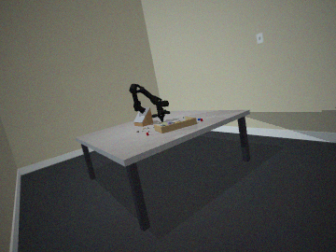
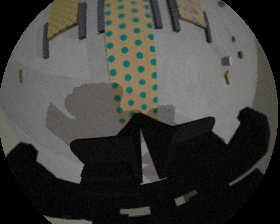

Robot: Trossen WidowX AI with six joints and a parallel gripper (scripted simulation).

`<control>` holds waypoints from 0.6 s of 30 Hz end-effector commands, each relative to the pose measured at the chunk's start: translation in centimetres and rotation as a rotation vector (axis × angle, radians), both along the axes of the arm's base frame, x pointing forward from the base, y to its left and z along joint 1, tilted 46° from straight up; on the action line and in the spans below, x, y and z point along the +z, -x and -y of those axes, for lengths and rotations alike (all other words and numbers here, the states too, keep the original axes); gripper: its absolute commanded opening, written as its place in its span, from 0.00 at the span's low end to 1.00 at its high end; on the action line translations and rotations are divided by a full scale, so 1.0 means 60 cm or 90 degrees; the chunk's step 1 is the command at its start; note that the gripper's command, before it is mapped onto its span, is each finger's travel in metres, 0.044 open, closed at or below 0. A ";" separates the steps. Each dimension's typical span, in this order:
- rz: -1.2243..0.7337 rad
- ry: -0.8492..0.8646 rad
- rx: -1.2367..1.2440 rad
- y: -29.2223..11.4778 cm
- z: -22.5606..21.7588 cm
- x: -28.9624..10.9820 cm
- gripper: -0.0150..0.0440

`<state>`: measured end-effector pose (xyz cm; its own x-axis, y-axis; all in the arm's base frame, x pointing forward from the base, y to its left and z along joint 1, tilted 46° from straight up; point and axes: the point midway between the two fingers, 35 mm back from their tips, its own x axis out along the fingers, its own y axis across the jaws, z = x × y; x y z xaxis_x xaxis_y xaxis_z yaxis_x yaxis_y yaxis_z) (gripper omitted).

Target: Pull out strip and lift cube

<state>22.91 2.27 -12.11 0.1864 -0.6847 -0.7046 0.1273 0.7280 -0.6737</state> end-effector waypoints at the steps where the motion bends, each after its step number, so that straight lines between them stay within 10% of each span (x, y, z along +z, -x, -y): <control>1: -0.013 0.005 -0.007 0.023 0.009 -0.006 0.25; 18: -0.014 0.005 -0.007 0.036 0.010 -0.008 0.25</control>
<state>21.51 2.18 -12.40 0.1834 -0.6845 -0.7056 0.1262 0.7282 -0.6736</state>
